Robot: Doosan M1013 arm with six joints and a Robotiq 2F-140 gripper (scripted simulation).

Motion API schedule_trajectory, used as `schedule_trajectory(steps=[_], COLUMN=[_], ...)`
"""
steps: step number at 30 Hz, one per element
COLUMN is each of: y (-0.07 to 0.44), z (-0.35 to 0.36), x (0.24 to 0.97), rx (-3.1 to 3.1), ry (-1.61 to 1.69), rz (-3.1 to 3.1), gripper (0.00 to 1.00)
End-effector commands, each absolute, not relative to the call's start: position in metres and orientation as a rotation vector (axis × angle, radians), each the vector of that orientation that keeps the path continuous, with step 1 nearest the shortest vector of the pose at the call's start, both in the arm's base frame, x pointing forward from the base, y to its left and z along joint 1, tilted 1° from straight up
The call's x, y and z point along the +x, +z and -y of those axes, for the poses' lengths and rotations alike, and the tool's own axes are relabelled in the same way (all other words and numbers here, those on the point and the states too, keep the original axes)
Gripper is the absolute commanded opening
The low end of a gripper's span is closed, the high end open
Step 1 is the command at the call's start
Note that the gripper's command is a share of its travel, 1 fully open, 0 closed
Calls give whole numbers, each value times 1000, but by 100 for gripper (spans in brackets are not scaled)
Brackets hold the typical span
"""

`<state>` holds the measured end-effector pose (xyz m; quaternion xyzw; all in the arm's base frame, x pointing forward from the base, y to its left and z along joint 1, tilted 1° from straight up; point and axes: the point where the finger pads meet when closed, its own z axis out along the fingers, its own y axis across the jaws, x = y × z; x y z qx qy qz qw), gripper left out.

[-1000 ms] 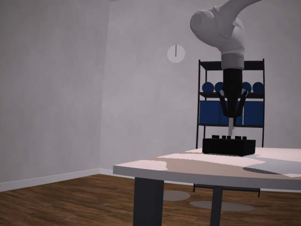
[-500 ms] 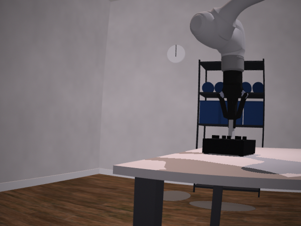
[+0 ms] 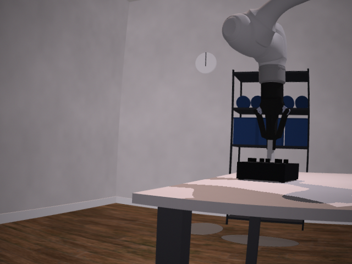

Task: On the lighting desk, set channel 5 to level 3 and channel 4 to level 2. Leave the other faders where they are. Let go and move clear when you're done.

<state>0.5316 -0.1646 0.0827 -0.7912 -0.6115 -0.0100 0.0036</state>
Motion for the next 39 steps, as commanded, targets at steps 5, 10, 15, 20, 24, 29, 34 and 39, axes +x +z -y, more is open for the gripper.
schedule_trajectory(steps=[5, 10, 15, 20, 24, 29, 34, 39], y=[83, 83, 83, 83, 83, 83, 83, 83], z=[163, 162, 160, 157, 155, 153, 151, 150], x=[532, 532, 533, 534, 534, 535, 535, 535], rx=[-2480, -2480, -2480, -2480, -2480, -2480, -2480, -2480], ry=[-32, -32, -32, -32, -32, -32, -32, -32], rz=[1917, 1917, 1917, 1917, 1917, 1917, 1917, 1917], gripper=[10, 10, 10, 10, 10, 10, 10, 10])
